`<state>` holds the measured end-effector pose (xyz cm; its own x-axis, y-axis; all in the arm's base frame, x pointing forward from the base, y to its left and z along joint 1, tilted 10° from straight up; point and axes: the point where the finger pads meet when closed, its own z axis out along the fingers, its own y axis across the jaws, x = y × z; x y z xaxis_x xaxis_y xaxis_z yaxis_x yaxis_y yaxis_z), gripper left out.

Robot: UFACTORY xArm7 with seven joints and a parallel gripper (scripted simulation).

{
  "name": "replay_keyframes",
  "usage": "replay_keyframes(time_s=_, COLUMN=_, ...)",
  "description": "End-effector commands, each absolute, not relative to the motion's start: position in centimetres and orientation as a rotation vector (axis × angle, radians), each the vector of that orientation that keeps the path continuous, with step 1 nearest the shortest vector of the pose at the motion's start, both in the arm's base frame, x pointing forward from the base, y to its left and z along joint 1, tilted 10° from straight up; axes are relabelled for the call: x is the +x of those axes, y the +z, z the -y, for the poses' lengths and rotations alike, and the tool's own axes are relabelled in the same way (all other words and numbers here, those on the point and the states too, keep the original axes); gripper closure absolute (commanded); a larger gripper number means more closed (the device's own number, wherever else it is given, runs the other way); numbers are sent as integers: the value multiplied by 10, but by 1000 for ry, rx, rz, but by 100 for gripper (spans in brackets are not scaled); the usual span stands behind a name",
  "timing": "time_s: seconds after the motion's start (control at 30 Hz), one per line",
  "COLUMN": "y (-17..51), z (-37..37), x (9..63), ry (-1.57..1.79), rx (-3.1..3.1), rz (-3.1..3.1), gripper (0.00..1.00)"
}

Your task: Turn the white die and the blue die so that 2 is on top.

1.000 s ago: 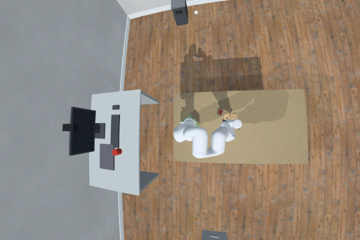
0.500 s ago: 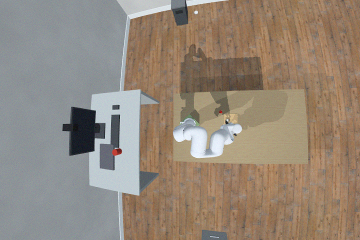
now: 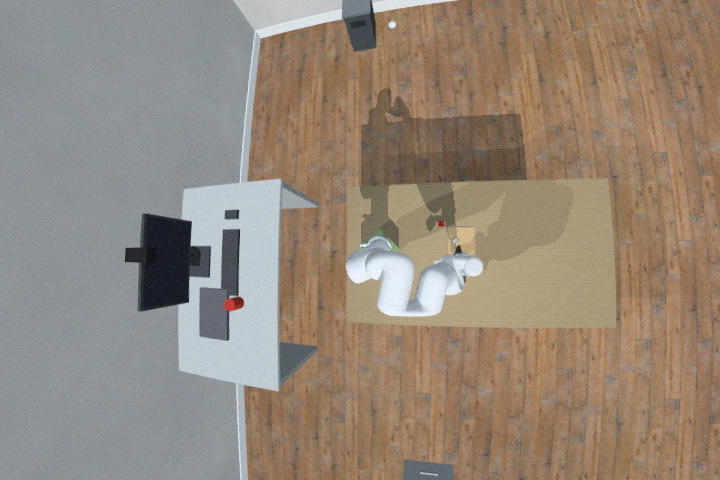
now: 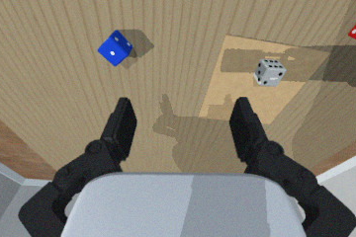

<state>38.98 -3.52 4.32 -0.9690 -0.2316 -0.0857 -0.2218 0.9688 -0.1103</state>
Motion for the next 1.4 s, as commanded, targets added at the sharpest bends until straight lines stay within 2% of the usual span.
replay_keyframes(time_s=0.0, y=45, z=48, x=391, ry=-158, rx=-86, rz=-3026, gripper=0)
replay_keyframes(time_s=0.83, y=49, z=107, x=385, ry=-88, rx=1016, rz=-2807, gripper=0)
replay_keyframes(time_s=1.07, y=50, z=110, x=384, ry=-84, rx=1076, rz=-2783, gripper=0)
replay_keyframes(time_s=1.1, y=50, z=110, x=384, ry=-84, rx=1076, rz=-2783, gripper=58)
replay_keyframes(time_s=1.37, y=50, z=110, x=384, ry=-84, rx=1076, rz=-2783, gripper=58)
